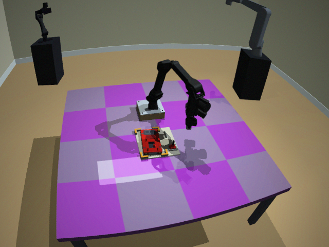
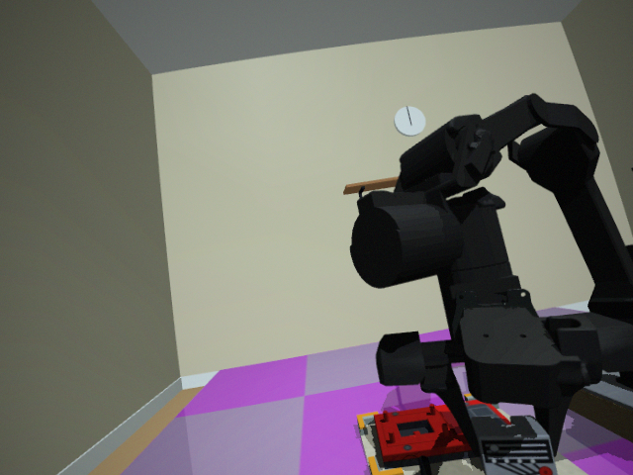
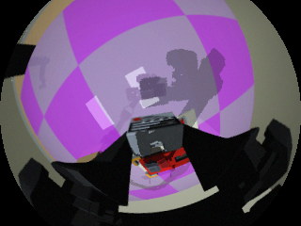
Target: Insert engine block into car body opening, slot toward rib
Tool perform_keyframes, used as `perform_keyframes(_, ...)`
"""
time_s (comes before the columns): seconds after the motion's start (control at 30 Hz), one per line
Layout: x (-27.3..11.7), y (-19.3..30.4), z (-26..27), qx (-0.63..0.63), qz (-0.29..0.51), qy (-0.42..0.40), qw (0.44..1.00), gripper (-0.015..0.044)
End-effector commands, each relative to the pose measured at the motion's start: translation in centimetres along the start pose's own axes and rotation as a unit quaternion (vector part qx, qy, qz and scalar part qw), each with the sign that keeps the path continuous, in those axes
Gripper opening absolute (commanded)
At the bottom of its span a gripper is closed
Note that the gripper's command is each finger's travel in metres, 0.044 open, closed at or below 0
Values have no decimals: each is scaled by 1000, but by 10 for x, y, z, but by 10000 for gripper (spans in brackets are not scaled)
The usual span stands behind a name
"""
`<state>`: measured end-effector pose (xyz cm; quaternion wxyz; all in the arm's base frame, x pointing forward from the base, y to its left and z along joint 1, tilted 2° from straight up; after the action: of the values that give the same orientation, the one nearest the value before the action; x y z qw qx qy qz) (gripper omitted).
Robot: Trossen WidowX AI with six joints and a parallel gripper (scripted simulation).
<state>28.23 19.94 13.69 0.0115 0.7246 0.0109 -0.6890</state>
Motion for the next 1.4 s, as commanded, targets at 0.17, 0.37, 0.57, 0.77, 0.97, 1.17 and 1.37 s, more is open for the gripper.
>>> perform_keyframes(0.17,-10,2,1,-3,0,2,1000,0)
perform_keyframes(0.37,3,2,1,-3,0,2,1000,0)
perform_keyframes(0.57,1,4,2,-3,-21,6,1000,0)
perform_keyframes(0.77,3,11,2,-1,-84,13,996,0)
perform_keyframes(0.97,7,21,4,1,-181,27,983,0)
perform_keyframes(1.17,13,30,5,1,-278,44,959,0)
perform_keyframes(1.37,16,38,7,-4,-348,63,935,0)
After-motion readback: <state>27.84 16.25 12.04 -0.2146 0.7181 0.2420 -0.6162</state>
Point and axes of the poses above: the point midway between the two fingers, 35 mm back from their tips, its own x axis out along the fingers, its own z axis across the jaws, y = z × x, the point moved 2 cm from there along -x, back along the fingers, and after that the axes turned 10 degrees about -x, right-handed, at the moved point
